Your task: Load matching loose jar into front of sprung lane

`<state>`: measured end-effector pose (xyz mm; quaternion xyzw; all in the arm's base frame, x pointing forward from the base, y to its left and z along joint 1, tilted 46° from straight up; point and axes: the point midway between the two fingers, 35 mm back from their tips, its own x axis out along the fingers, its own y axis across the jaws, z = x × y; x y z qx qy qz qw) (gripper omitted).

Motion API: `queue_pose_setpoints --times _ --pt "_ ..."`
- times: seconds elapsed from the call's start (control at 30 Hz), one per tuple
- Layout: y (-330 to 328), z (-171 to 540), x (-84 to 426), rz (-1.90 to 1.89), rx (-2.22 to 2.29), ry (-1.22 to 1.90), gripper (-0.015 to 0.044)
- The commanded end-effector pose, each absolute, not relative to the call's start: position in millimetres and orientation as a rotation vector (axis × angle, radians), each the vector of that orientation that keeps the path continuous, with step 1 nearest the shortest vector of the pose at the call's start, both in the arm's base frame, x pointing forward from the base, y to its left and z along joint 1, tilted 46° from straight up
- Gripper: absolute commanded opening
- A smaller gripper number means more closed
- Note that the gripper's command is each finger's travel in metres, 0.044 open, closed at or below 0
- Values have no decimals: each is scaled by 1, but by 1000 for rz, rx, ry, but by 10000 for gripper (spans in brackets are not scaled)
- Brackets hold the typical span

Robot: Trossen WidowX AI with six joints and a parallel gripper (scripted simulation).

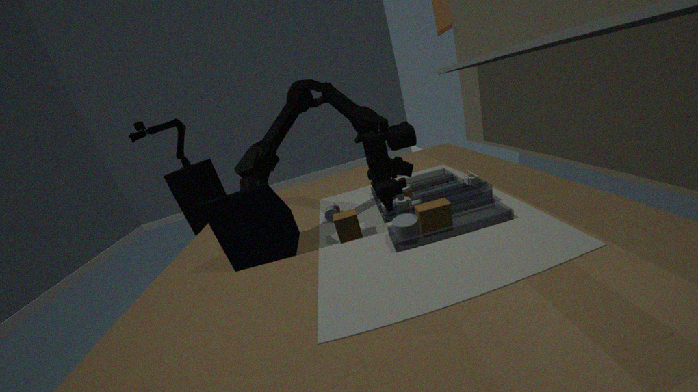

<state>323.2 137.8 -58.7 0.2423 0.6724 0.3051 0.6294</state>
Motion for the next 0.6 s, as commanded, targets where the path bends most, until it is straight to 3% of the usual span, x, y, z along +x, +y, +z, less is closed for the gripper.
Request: queue_pose_setpoints --times 0.0,0.33,0.57 --pt "138 -59 323 702 558 1542 26" --pt "138 -59 323 702 558 1542 288" --pt "129 -51 325 701 557 1541 288"
